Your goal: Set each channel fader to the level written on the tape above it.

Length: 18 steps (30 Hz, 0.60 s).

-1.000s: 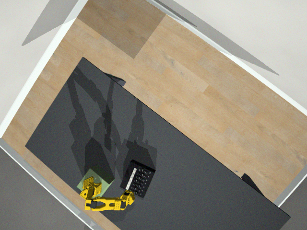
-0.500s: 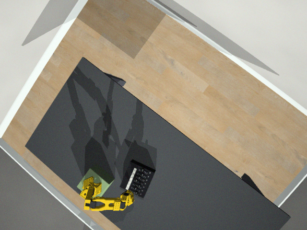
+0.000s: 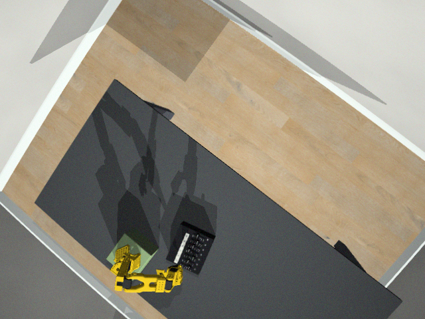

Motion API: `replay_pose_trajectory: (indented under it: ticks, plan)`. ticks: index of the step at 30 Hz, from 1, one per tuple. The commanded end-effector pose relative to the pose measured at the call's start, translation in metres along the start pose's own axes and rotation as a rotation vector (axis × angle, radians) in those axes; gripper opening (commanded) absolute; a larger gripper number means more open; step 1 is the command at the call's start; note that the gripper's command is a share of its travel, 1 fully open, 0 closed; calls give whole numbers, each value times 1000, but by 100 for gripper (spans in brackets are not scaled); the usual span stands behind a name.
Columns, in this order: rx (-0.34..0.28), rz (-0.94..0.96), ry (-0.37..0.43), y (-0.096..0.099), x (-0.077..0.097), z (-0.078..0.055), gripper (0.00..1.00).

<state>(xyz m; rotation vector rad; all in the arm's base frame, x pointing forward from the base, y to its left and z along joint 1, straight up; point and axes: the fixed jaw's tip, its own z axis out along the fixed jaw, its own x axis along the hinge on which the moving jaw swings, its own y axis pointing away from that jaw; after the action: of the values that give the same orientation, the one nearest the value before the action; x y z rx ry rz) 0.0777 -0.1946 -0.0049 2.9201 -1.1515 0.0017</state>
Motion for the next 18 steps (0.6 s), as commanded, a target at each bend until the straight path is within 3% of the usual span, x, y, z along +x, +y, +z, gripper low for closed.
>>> replay_pose_trajectory:
  ticks: [1,18]
  plan:
    - [0,144,2,-1,-3,-3,0]
    - [1,754,2,-4,-12,-10,0]
